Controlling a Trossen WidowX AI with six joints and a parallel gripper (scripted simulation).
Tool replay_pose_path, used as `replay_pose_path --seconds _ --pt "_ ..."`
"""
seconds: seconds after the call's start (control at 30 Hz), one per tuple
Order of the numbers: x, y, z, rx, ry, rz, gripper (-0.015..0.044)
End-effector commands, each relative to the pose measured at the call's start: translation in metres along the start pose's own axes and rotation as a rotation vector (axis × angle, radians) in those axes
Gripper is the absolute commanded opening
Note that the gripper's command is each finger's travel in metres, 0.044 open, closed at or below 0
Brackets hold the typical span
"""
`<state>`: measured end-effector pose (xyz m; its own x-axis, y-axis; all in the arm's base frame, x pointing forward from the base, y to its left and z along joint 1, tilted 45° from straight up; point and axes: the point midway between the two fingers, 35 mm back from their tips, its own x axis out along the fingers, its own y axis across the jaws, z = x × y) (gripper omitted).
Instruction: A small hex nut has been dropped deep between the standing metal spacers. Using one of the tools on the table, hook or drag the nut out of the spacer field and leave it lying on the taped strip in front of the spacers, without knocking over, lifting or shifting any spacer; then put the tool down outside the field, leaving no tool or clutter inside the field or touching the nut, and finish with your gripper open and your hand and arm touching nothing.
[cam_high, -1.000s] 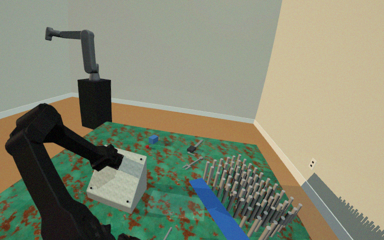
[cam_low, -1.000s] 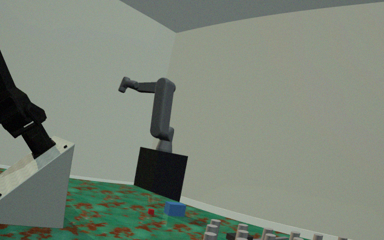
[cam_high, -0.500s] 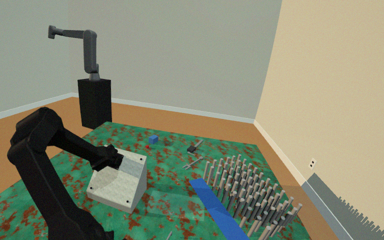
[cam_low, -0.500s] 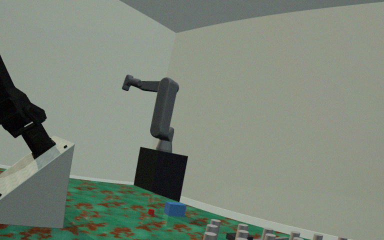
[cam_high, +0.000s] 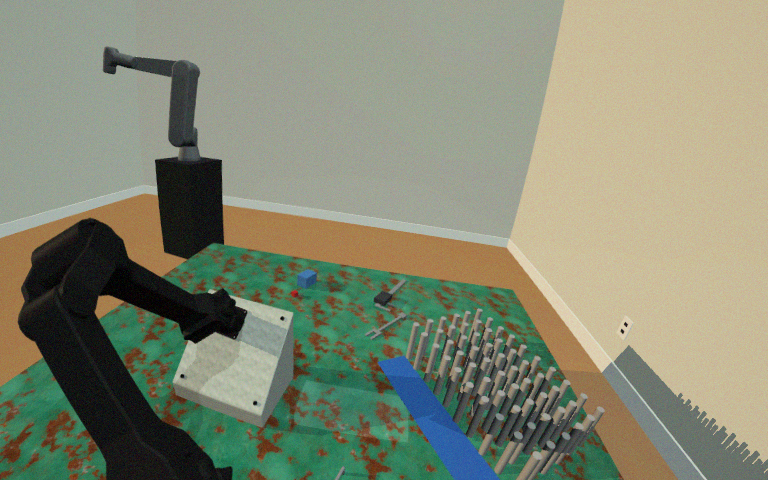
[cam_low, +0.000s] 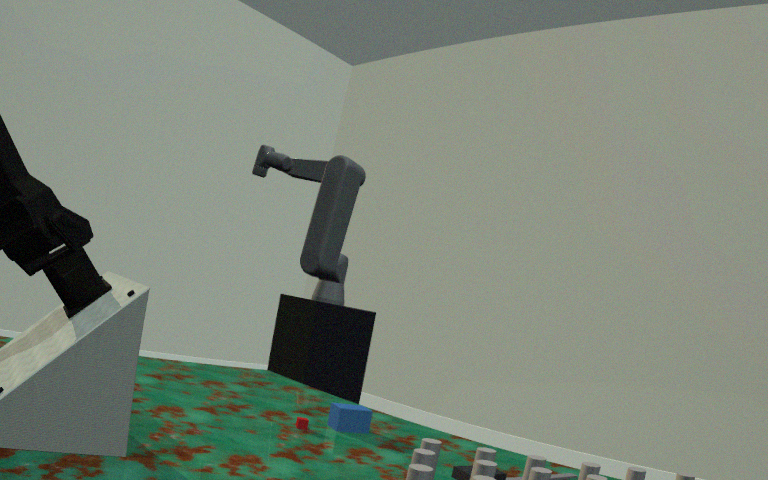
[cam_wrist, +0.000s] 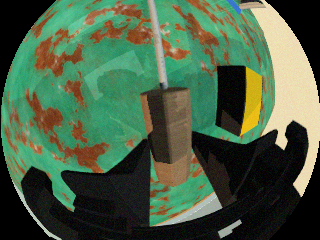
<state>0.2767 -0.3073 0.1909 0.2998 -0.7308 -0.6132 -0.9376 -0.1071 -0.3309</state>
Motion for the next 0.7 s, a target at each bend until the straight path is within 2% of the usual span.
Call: replay_pose_path --seconds 0.0,0.43,0.57,0.67 --pt "0.000 0.000 0.000 0.000 0.000 0.000 0.0105" --pt "-0.003 -0.001 0.000 0.001 0.000 0.000 0.0440" --pt "-0.056 -0.016 -0.002 0.002 -0.003 0.000 0.0440" --pt "-0.067 -0.018 -0.002 0.002 -0.003 0.000 0.0440"
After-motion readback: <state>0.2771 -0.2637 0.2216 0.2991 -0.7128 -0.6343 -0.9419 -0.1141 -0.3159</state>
